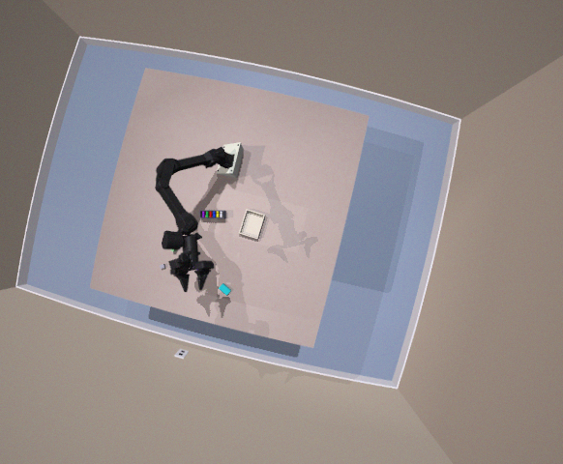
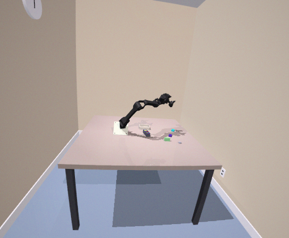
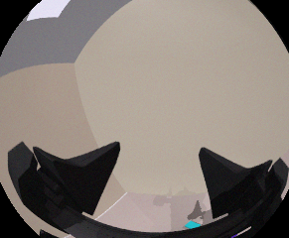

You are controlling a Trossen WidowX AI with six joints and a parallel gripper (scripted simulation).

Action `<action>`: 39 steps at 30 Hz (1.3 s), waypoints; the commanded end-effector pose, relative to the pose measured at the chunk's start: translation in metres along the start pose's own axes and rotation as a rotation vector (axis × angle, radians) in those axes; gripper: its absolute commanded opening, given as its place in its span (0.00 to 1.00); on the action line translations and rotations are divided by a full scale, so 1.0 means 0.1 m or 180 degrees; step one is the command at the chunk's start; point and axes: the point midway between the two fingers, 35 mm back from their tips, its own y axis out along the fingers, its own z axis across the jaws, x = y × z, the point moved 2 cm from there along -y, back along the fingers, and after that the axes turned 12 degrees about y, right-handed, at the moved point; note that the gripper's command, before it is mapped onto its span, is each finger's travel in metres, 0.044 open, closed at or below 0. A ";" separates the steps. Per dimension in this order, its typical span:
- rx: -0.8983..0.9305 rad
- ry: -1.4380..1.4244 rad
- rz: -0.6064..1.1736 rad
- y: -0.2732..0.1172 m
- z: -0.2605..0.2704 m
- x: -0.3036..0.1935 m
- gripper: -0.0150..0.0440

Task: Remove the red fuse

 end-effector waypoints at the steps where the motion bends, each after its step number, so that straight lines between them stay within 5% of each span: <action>1: -0.0014 0.0006 0.0034 0.00 -0.01 -0.02 0.89; 13: -0.1170 0.0164 0.2247 -0.85 -0.67 -1.34 0.37; 23: -0.2094 -0.0143 0.3685 -1.97 -1.07 -1.83 0.37; 32: -0.2813 -0.0761 0.4798 -3.01 -1.39 -1.75 0.37; 39: -0.2893 -0.0867 0.4940 -3.14 -1.46 -1.68 0.37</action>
